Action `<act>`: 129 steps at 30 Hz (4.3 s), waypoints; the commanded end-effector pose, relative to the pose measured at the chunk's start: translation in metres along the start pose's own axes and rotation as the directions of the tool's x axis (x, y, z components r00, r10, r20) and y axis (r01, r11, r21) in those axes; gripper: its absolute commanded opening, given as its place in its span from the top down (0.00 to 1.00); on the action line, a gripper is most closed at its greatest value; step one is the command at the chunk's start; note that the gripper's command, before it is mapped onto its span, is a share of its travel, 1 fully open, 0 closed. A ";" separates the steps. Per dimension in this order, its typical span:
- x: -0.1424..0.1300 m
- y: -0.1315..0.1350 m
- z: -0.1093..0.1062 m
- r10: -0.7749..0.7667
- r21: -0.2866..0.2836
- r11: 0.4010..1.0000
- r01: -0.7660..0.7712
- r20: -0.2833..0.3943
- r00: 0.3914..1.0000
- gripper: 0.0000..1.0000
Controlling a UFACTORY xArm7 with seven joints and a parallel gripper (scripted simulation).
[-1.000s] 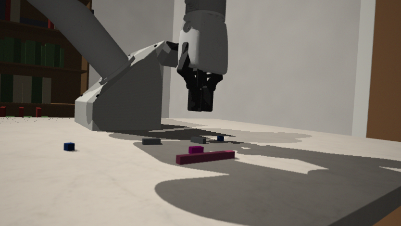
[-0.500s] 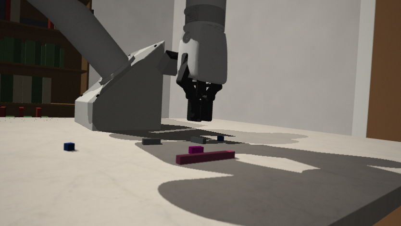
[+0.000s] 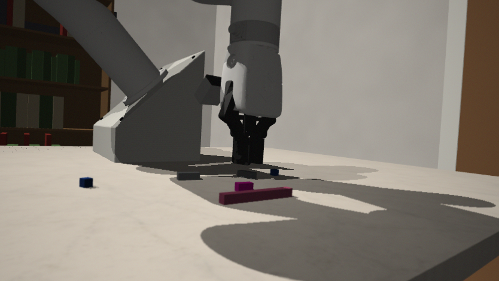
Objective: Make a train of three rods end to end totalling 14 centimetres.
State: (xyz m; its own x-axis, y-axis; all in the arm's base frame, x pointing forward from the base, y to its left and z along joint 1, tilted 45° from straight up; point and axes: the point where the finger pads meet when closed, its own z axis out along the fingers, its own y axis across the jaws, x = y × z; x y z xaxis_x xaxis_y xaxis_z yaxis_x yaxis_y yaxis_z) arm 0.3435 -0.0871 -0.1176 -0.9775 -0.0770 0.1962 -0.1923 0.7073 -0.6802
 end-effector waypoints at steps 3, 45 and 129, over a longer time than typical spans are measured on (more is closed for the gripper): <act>-0.002 0.001 0.003 0.000 -0.002 1.000 0.000 0.005 1.000 0.76; -0.002 0.001 0.006 0.000 -0.002 1.000 0.000 0.005 1.000 0.76; -0.003 0.002 0.019 0.000 -0.002 1.000 0.000 0.005 1.000 0.76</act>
State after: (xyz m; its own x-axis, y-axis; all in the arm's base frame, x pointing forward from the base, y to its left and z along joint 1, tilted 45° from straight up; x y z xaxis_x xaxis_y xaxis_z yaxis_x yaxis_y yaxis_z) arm 0.3434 -0.0998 -0.1322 -0.9776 -0.0773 0.1958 -0.1922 0.7074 -0.6802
